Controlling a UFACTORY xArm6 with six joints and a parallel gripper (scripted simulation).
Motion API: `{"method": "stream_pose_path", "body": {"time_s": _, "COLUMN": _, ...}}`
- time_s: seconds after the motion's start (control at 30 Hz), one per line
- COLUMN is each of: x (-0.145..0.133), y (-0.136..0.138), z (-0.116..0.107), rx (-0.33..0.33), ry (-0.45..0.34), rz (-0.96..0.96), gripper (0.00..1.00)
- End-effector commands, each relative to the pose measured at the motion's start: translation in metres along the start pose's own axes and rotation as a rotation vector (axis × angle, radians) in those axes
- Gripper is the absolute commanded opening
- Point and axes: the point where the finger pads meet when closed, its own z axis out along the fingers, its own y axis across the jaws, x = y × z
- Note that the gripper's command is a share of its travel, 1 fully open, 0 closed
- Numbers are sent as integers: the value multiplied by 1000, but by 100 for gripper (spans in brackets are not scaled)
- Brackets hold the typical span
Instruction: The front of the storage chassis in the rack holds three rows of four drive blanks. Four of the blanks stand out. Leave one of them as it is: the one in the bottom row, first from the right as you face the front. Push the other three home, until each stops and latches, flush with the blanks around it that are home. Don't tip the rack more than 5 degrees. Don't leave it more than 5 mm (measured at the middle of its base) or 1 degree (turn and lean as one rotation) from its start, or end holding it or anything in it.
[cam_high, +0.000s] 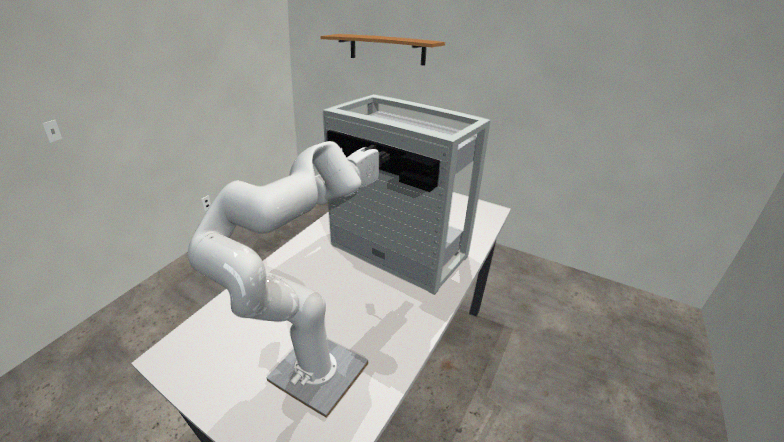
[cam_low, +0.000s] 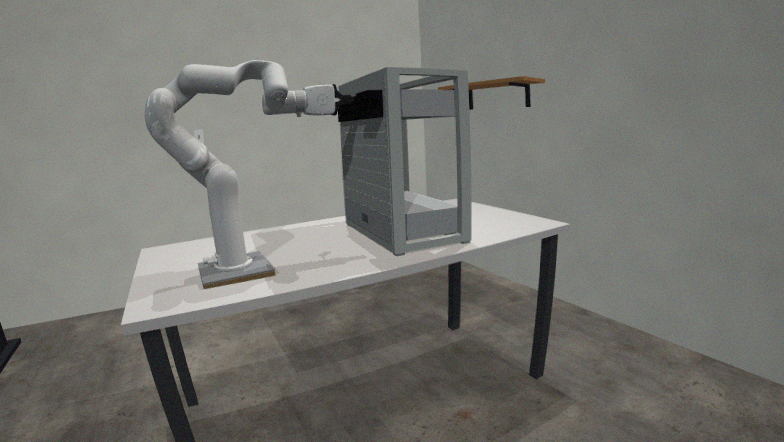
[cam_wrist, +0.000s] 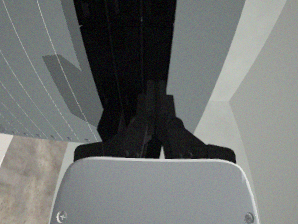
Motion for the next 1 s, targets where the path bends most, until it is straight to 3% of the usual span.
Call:
{"method": "stream_pose_path", "body": {"time_s": 0.0, "x": 0, "y": 2, "z": -33, "rx": -2, "ry": -3, "rz": 1, "gripper": 0}}
{"method": "stream_pose_path", "body": {"time_s": 0.3, "x": 0, "y": 2, "z": -65, "rx": -2, "ry": -3, "rz": 1, "gripper": 0}}
{"method": "stream_pose_path", "body": {"time_s": 0.97, "x": -5, "y": 2, "z": -67, "rx": -2, "ry": -3, "rz": 1, "gripper": 0}}
